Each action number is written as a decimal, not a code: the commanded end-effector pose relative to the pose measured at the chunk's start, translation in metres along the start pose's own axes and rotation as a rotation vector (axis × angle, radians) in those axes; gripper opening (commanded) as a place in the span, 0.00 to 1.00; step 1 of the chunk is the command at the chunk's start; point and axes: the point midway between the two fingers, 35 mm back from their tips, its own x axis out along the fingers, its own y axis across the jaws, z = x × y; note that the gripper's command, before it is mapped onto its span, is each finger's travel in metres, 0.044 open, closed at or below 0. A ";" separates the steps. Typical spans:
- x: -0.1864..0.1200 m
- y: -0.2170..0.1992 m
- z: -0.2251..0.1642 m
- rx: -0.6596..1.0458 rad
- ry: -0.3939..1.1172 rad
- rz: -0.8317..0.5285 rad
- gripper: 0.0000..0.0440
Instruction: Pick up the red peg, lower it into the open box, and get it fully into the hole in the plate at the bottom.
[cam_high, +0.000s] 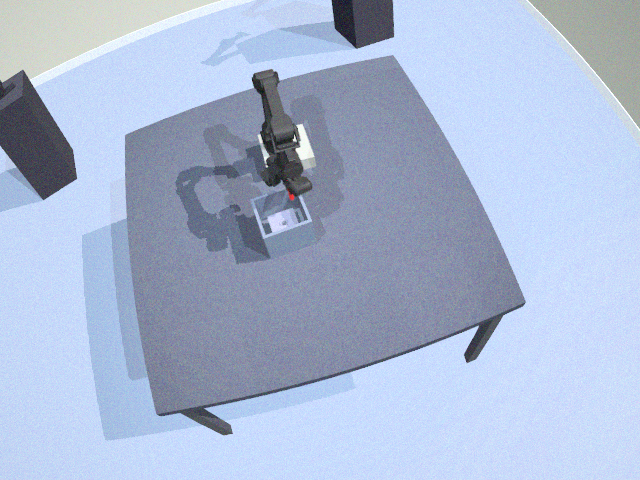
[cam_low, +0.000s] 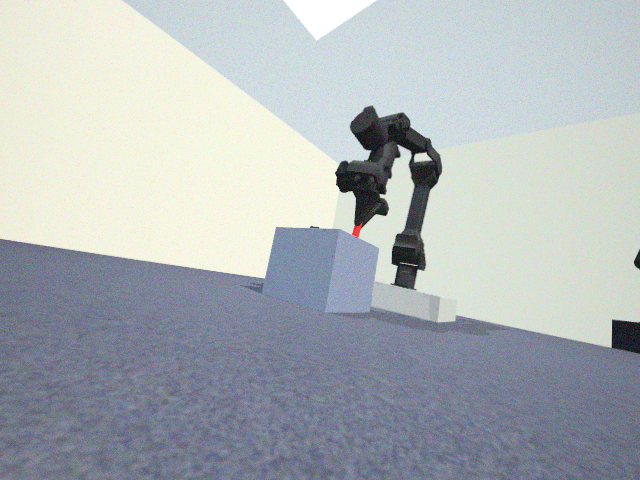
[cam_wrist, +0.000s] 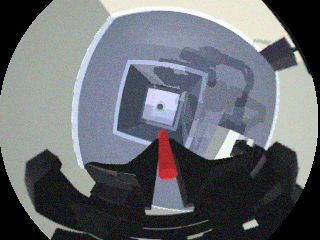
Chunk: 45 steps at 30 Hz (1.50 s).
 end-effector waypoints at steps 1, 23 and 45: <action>0.006 0.002 0.007 -0.005 0.008 -0.009 0.00; 0.061 0.003 0.036 -0.004 0.040 -0.041 0.00; 0.109 0.001 0.042 -0.079 0.067 -0.091 0.30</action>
